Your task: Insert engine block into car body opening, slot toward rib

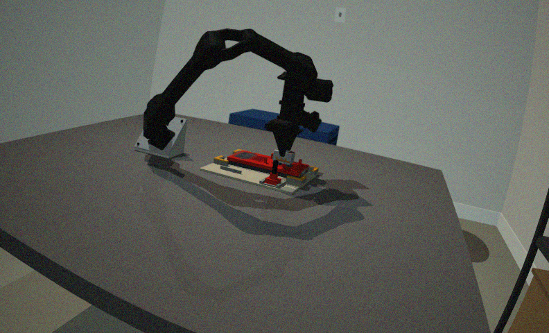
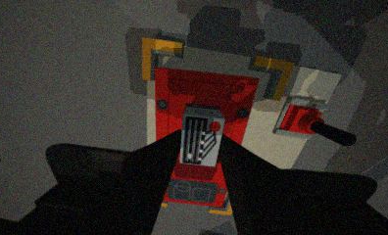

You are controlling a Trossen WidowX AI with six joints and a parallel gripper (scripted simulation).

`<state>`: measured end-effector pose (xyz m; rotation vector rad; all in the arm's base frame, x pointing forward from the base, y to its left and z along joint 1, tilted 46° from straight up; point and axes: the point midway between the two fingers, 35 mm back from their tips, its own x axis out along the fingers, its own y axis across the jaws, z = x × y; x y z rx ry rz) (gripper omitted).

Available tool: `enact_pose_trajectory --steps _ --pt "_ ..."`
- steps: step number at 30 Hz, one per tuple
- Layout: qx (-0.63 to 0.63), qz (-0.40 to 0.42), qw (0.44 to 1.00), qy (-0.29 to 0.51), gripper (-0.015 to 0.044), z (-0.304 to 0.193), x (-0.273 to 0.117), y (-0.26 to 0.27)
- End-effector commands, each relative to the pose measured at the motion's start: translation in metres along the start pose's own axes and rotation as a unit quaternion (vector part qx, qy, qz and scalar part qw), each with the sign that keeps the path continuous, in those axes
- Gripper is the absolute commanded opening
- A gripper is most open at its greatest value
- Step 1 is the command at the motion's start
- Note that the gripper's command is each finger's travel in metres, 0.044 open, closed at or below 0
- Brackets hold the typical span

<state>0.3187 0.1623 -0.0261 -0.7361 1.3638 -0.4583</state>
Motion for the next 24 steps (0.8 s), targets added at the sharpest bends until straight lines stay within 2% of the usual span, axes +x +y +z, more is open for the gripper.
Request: enact_pose_trajectory --steps 1,24 --pt "0.001 0.002 1.000 0.001 0.0158 -0.0006 -0.0010 0.0004" --pt "-0.002 0.002 1.000 0.001 0.0158 -0.0005 0.0057 0.0003"
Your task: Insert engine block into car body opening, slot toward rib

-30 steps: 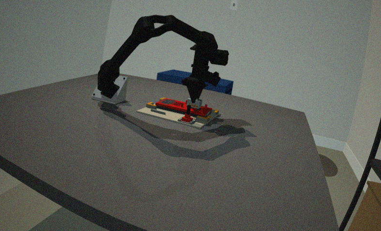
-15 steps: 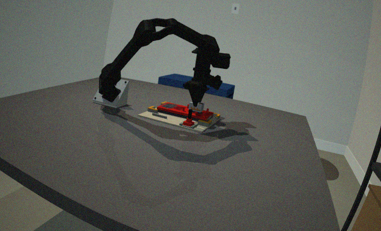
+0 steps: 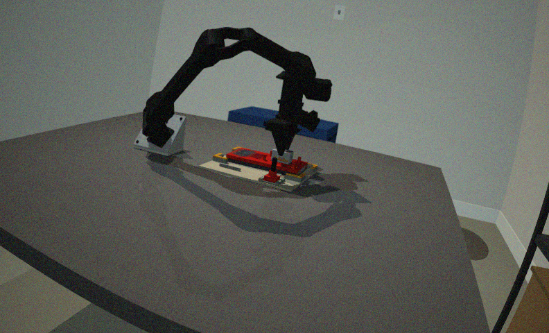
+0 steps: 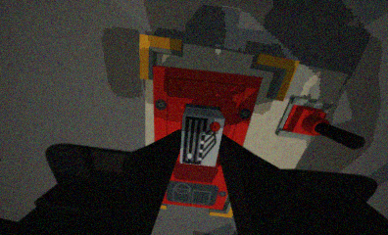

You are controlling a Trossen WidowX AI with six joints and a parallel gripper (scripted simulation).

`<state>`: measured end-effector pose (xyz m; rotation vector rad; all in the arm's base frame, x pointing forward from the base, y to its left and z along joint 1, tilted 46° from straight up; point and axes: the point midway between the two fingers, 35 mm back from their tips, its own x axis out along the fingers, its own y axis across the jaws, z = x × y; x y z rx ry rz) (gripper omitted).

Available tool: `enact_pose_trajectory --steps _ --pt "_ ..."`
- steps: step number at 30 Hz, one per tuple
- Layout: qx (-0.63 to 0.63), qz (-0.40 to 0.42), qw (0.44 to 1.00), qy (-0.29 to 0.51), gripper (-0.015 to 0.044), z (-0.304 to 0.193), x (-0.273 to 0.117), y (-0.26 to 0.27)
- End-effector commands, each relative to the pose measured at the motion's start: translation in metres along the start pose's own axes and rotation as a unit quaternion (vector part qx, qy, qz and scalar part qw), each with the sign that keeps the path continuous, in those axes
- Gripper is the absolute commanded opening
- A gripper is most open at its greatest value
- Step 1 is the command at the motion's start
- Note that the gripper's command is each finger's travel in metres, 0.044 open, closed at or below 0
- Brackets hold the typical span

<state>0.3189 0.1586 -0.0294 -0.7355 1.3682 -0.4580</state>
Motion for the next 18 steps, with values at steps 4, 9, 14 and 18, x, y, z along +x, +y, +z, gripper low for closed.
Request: enact_pose_trajectory --steps 4,9,14,18 --pt "-0.001 0.001 1.000 -0.001 0.0158 0.0002 0.0020 0.0005" --pt "-0.001 0.001 1.000 -0.001 0.0158 0.0002 0.0035 0.0004" --pt "0.000 0.001 1.000 0.001 0.0184 -0.0001 0.0039 0.0002" --pt "0.000 0.001 1.000 0.001 0.0289 -0.0001 0.0039 0.0002"
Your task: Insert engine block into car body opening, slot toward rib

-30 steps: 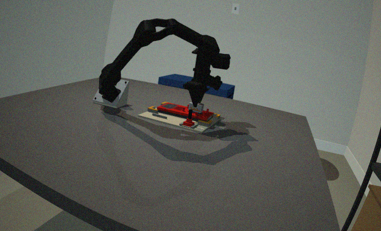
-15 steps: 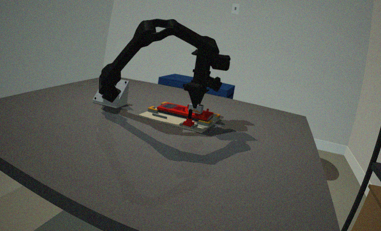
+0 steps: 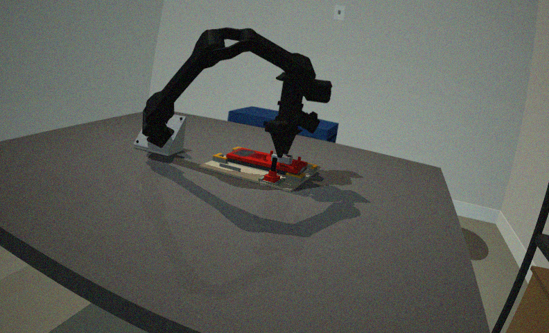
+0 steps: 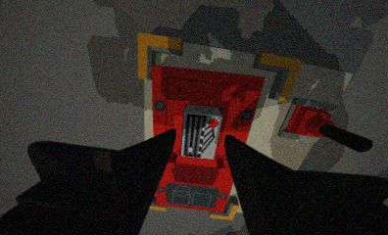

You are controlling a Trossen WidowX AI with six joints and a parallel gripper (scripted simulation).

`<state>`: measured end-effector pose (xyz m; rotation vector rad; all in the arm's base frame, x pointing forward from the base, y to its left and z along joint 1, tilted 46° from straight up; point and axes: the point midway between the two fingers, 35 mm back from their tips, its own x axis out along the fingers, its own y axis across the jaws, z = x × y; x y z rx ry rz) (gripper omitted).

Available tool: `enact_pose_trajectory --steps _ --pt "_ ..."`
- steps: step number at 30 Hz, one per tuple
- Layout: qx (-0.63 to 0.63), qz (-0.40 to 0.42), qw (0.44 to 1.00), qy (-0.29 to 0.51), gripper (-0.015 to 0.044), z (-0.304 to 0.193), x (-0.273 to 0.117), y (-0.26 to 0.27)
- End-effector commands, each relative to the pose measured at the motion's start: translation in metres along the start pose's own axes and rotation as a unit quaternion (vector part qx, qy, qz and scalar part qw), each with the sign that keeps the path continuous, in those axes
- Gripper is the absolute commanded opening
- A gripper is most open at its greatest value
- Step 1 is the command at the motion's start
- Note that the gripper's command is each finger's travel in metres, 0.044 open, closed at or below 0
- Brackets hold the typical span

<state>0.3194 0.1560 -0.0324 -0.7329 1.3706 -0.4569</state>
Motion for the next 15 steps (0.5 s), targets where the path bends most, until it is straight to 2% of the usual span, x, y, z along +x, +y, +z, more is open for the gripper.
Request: enact_pose_trajectory --steps 1,6,15 --pt "0.000 0.000 1.000 0.000 0.0316 0.0000 -0.0001 0.0000" --pt "0.000 0.000 1.000 0.000 0.0440 0.0000 -0.0001 0.0000" --pt "-0.001 0.000 1.000 -0.001 0.0440 -0.0001 -0.0075 0.0002"
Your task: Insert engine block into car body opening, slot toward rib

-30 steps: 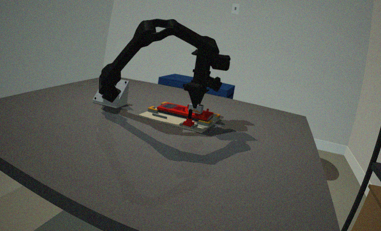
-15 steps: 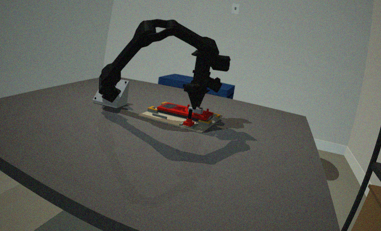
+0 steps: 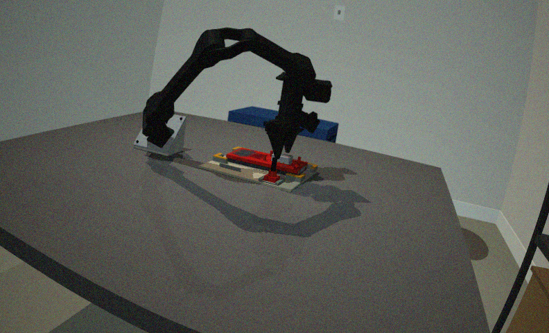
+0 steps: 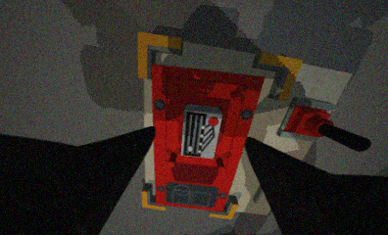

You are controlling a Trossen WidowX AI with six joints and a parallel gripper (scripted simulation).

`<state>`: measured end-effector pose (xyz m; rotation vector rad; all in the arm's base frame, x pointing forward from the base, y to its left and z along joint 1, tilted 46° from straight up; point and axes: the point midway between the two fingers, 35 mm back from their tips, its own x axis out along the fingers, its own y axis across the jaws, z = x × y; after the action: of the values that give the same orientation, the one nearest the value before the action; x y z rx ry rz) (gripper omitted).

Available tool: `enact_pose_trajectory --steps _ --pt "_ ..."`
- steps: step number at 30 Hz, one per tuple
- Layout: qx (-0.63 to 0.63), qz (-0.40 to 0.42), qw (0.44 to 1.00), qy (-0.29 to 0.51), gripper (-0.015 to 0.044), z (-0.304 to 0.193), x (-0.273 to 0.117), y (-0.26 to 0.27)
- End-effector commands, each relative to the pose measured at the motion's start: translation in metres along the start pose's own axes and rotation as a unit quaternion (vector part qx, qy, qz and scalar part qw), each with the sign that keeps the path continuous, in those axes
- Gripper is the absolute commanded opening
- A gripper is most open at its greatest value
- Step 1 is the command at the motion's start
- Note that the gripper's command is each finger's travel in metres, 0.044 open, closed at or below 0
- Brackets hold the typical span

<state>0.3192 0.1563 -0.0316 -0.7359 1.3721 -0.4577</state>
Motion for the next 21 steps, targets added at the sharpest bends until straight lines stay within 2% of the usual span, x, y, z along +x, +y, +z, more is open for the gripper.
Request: enact_pose_trajectory --steps 1,5,21 --pt "0.000 0.001 1.000 -0.002 0.0440 -0.0002 -0.0122 0.0005" --pt "0.000 0.001 1.000 -0.002 0.0440 -0.0003 -0.0140 0.0005" --pt "0.000 0.001 1.000 -0.002 0.0020 -0.0003 -0.0140 0.0005"
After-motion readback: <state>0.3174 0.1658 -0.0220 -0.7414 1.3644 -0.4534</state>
